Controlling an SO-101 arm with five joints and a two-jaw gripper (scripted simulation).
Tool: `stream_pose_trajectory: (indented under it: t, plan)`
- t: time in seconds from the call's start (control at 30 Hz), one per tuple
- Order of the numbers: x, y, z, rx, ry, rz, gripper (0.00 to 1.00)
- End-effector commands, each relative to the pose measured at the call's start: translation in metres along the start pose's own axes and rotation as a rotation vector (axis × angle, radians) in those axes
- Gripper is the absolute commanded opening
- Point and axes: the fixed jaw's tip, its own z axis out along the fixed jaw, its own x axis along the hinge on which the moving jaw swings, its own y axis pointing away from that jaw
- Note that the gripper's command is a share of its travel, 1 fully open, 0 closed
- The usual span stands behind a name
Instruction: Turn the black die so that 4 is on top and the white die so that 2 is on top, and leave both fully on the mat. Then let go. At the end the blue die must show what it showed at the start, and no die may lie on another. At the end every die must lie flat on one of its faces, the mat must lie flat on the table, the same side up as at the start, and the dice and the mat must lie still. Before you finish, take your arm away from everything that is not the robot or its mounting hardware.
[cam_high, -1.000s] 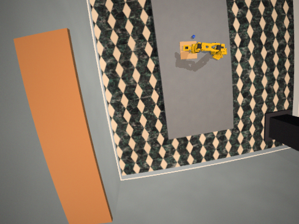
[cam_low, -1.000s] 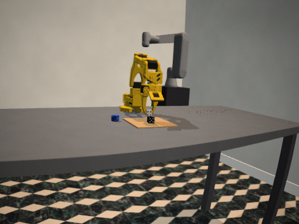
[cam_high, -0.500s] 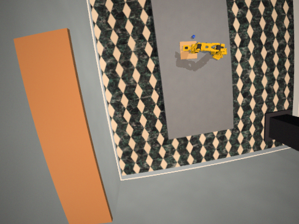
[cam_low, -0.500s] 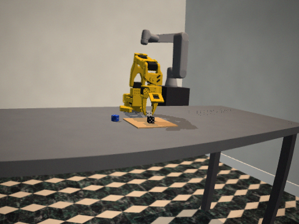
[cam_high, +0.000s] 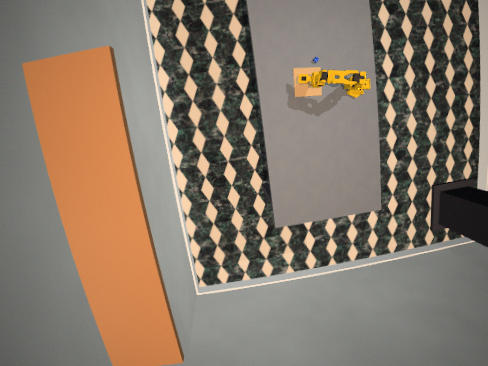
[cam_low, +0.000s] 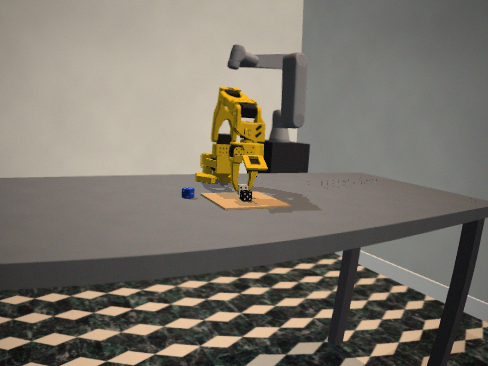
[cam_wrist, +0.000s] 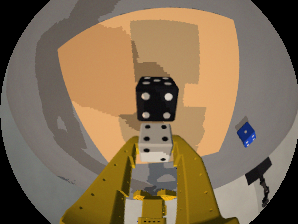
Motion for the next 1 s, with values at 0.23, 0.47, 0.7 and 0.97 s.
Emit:
stream_pose_trajectory:
  t: [0.23, 0.47, 0.7, 0.97]
  plan:
    - [-0.0038, -0.0016, 0.0012, -0.001, -0.031, 0.0, 0.0]
    - [-0.0038, -0.0016, 0.0018, -0.001, -0.031, 0.0, 0.0]
    - [-0.0038, -0.0016, 0.0024, -0.001, -0.031, 0.0, 0.0]
    - [-0.0038, -0.0016, 0.0029, -0.001, -0.031, 0.0, 0.0]
